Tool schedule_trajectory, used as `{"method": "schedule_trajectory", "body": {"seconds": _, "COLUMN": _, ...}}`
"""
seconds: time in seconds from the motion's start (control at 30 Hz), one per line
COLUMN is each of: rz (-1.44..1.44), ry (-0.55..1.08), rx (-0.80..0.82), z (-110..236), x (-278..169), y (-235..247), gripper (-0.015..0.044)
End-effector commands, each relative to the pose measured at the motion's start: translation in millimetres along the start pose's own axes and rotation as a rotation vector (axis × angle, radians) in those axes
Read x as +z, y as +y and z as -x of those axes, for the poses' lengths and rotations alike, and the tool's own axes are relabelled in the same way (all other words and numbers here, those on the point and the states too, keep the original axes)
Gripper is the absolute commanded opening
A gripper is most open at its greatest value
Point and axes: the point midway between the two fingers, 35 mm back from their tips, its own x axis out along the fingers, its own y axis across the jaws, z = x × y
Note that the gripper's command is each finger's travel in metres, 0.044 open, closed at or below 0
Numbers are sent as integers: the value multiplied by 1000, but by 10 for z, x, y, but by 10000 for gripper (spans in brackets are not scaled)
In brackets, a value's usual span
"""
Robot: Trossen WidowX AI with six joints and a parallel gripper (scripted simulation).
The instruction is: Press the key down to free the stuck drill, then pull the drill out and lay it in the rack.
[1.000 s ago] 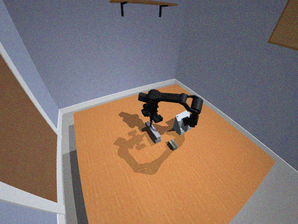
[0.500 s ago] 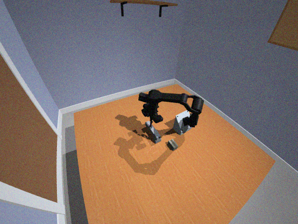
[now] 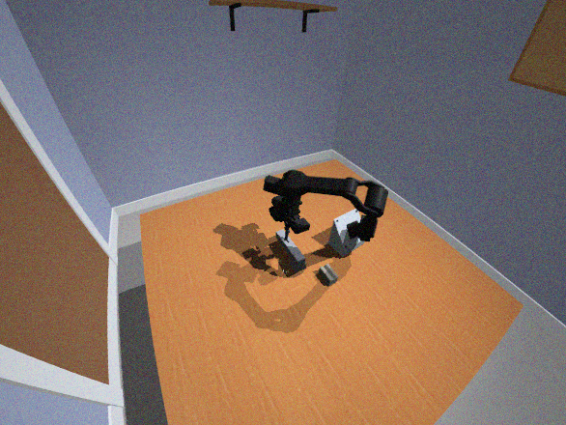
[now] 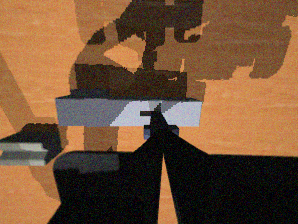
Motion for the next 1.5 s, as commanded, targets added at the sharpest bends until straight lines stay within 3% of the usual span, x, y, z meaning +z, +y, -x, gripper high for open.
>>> {"method": "schedule_trajectory", "body": {"seconds": 0.0, "rz": -10, "ry": 60, "rx": 35, "z": -244, "x": -87, "y": 34, "gripper": 0}}
{"method": "schedule_trajectory", "body": {"seconds": 0.2, "rz": -10, "ry": 60, "rx": 35, "z": -246, "x": -86, "y": 34, "gripper": 0}}
{"method": "schedule_trajectory", "body": {"seconds": 0.33, "rz": -11, "ry": 60, "rx": 33, "z": -75, "x": -38, "y": 6, "gripper": 105}}
{"method": "schedule_trajectory", "body": {"seconds": 0.57, "rz": -11, "ry": 61, "rx": 32, "z": 580, "x": 42, "y": -37, "gripper": 289}}
{"method": "schedule_trajectory", "body": {"seconds": 0.7, "rz": 7, "ry": 46, "rx": 28, "z": 532, "x": 39, "y": -7, "gripper": 394}}
{"method": "schedule_trajectory", "body": {"seconds": 0.77, "rz": 188, "ry": 44, "rx": 23, "z": 427, "x": 120, "y": 193, "gripper": 440}}
{"method": "schedule_trajectory", "body": {"seconds": 1.1, "rz": 1469, "ry": 18, "rx": 75, "z": -387, "x": 106, "y": 1585, "gripper": 440}}
{"method": "schedule_trajectory", "body": {"seconds": 1.47, "rz": 1558, "ry": 13, "rx": 84, "z": -442, "x": 69, "y": 1673, "gripper": 440}}
